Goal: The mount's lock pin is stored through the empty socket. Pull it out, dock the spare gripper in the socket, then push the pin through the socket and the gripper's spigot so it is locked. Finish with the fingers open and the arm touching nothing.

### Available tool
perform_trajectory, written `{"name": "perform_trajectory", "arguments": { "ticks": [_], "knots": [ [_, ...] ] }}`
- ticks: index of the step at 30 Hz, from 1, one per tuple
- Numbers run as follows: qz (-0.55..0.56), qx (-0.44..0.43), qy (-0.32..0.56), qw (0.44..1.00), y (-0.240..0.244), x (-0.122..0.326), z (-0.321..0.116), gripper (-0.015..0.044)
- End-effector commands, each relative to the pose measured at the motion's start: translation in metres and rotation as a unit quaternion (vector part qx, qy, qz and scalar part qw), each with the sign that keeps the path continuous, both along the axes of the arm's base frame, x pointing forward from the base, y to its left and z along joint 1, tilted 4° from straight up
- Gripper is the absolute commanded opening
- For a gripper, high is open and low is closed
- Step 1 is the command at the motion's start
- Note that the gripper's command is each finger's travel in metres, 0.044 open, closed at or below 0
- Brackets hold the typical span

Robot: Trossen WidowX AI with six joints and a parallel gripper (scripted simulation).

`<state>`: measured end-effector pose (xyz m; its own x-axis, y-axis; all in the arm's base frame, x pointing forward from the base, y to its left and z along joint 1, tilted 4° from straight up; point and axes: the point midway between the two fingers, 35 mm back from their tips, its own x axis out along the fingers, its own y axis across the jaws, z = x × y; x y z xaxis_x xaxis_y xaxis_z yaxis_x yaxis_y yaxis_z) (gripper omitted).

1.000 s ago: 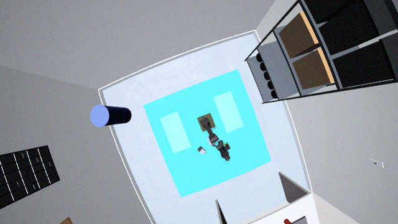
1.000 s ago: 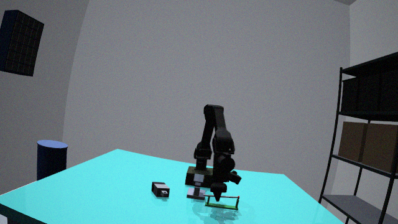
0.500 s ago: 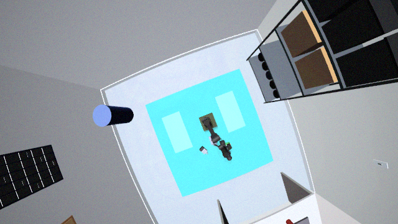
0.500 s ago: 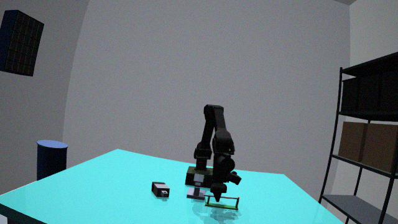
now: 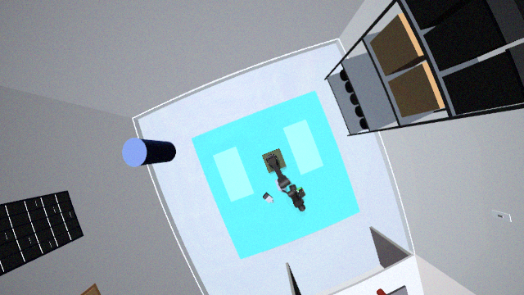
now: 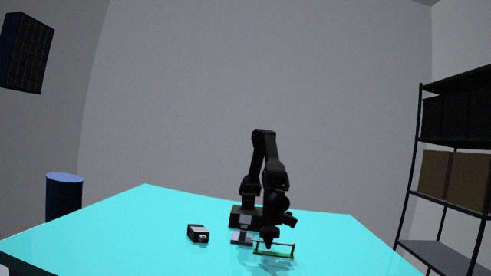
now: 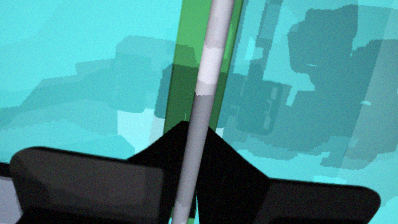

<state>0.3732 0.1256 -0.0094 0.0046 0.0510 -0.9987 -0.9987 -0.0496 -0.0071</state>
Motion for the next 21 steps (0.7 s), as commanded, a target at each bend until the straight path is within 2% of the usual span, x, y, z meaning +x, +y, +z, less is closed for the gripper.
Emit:
{"name": "perform_trajectory", "arguments": {
  "ticks": [1, 2, 14, 18, 19, 21],
  "knots": [
    [0.0, 0.0, 0.0, 1.0, 0.0, 0.0, 0.0, 0.0],
    [0.0, 0.0, 0.0, 1.0, 0.0, 0.0, 0.0, 0.0],
    [0.0, 0.0, 0.0, 1.0, 0.0, 0.0, 0.0, 0.0315],
    [0.0, -0.001, 0.003, 1.0, 0.0, -0.002, 0.012, 0.042],
    [0.0, -0.001, 0.004, 1.0, 0.0, -0.002, 0.013, 0.044],
    [0.001, -0.002, 0.007, 1.0, 0.0, -0.004, 0.017, 0.044]
  ]
}}
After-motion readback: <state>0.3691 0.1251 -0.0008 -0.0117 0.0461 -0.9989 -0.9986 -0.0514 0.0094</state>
